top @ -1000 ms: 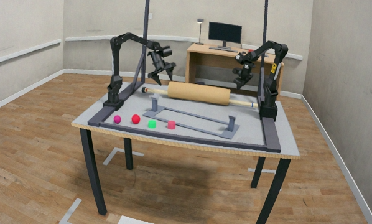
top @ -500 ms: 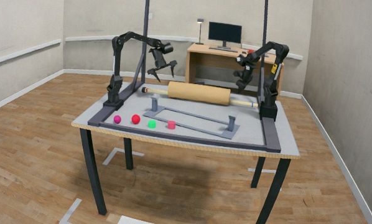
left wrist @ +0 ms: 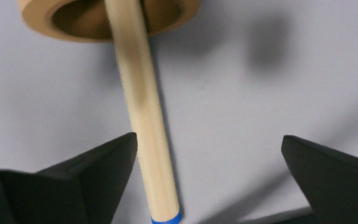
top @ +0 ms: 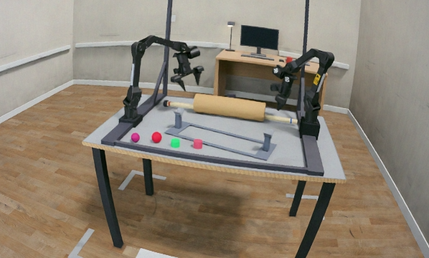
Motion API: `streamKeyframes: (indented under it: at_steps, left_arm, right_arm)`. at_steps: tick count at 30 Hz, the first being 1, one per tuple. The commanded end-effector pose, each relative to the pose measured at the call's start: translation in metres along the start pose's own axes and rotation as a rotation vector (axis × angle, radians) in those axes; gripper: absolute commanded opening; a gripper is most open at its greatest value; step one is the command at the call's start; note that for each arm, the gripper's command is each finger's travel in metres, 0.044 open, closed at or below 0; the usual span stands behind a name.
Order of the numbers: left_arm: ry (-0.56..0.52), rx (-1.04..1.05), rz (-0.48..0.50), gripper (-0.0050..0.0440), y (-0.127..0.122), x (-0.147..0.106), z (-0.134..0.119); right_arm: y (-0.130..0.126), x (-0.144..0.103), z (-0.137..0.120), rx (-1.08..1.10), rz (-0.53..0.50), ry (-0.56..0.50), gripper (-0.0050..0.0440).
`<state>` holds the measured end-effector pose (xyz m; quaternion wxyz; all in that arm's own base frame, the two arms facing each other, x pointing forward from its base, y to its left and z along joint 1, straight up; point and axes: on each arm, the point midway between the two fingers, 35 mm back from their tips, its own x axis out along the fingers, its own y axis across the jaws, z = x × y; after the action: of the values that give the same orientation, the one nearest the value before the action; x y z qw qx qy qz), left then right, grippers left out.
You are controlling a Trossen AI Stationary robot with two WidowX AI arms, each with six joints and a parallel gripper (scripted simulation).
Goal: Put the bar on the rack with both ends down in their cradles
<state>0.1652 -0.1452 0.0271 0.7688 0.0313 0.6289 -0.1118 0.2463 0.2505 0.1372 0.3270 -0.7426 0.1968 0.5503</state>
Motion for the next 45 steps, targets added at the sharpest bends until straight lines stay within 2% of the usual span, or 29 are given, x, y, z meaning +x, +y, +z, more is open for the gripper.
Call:
streamKeyframes:
  at_steps: [1, 3, 5, 8, 14, 18, 20, 24, 26, 45]
  left_arm:
    - [-0.002, -0.046, 0.030, 0.0400, 0.009, -0.001, -0.004]
    - [0.002, -0.065, 0.045, 0.0400, 0.013, -0.001, -0.007]
    - [0.006, -0.084, 0.060, 0.0400, 0.017, -0.001, -0.009]
    - [-0.005, -0.073, 0.043, 0.0400, 0.012, -0.003, -0.004]
    - [0.017, -0.135, 0.104, 0.0400, 0.028, 0.000, -0.017]
    - [0.018, -0.164, 0.125, 0.0400, 0.033, 0.000, -0.020]
    - [0.018, -0.167, 0.128, 0.0400, 0.034, 0.000, -0.020]
    - [0.017, -0.161, 0.123, 0.0400, 0.033, 0.000, -0.019]
    - [0.031, -0.151, 0.123, 0.0400, 0.033, 0.008, -0.021]
    - [0.033, -0.152, 0.124, 0.0400, 0.038, 0.050, -0.022]
  right_arm:
    - [0.010, 0.017, 0.019, -0.205, 0.087, -0.067, 0.0400]
    - [0.004, 0.015, 0.026, -0.289, 0.068, -0.095, 0.0400]
    - [0.008, 0.021, 0.034, -0.379, 0.093, -0.128, 0.0400]
    - [0.006, 0.016, 0.030, -0.360, 0.075, -0.118, 0.0400]
    - [0.032, 0.045, 0.059, -0.642, 0.182, -0.237, 0.0400]
    - [0.032, 0.048, 0.070, -0.775, 0.180, -0.293, 0.0400]
    - [0.037, 0.050, 0.070, -0.787, 0.193, -0.301, 0.0400]
    - [0.032, 0.045, 0.066, -0.756, 0.174, -0.282, 0.0400]
    - [0.038, 0.051, 0.067, -0.739, 0.202, -0.281, 0.0400]
    - [0.036, 0.049, 0.067, -0.739, 0.194, -0.279, 0.0400]
